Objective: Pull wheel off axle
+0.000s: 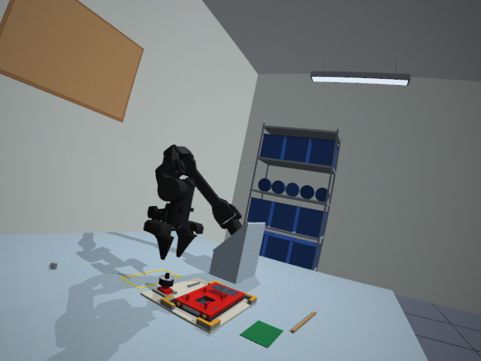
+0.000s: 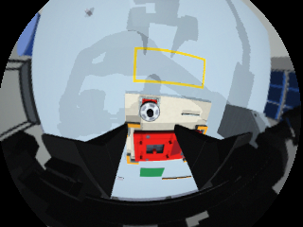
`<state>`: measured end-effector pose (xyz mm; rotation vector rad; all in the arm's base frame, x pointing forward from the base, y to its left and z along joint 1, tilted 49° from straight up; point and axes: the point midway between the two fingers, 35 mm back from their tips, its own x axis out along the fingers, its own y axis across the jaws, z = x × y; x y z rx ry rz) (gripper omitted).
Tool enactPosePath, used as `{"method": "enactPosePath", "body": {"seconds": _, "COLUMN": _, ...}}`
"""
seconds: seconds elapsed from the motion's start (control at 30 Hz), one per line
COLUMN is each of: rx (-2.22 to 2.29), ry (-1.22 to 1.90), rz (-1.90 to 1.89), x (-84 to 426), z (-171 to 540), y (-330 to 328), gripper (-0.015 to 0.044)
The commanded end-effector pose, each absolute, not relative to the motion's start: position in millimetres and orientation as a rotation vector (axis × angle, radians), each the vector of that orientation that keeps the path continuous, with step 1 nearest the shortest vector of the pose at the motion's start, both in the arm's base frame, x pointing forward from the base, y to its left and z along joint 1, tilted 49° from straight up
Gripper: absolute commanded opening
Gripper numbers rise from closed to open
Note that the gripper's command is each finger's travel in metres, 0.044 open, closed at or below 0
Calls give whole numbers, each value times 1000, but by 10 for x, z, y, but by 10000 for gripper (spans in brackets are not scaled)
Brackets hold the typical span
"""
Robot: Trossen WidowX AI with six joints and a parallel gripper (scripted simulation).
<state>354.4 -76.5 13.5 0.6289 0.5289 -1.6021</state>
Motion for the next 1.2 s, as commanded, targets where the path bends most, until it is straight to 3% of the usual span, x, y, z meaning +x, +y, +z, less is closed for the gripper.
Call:
{"method": "enactPosePath", "body": {"seconds": 0.0, "rx": 620, "ry": 530, "rz": -1606, "x": 3533, "z": 9, "y": -915, "gripper": 300}}
{"method": "enactPosePath", "body": {"seconds": 0.37, "rx": 616, "ry": 526, "rz": -1608, "x": 3467, "z": -307, "y": -1296, "gripper": 300}}
{"method": "enactPosePath", "body": {"seconds": 0.47, "rx": 624, "ry": 529, "rz": -1620, "x": 3464, "z": -287, "y": -1277, "gripper": 221}}
{"method": "enactPosePath", "body": {"seconds": 0.77, "rx": 624, "ry": 529, "rz": -1620, "x": 3464, "z": -287, "y": -1277, "gripper": 161}}
{"method": "enactPosePath", "body": {"seconds": 0.97, "rx": 624, "ry": 529, "rz": -1619, "x": 3466, "z": -280, "y": -1268, "gripper": 4}}
{"method": "enactPosePath", "body": {"seconds": 1.17, "rx": 624, "ry": 529, "rz": -1619, "x": 3469, "z": -267, "y": -1253, "gripper": 0}}
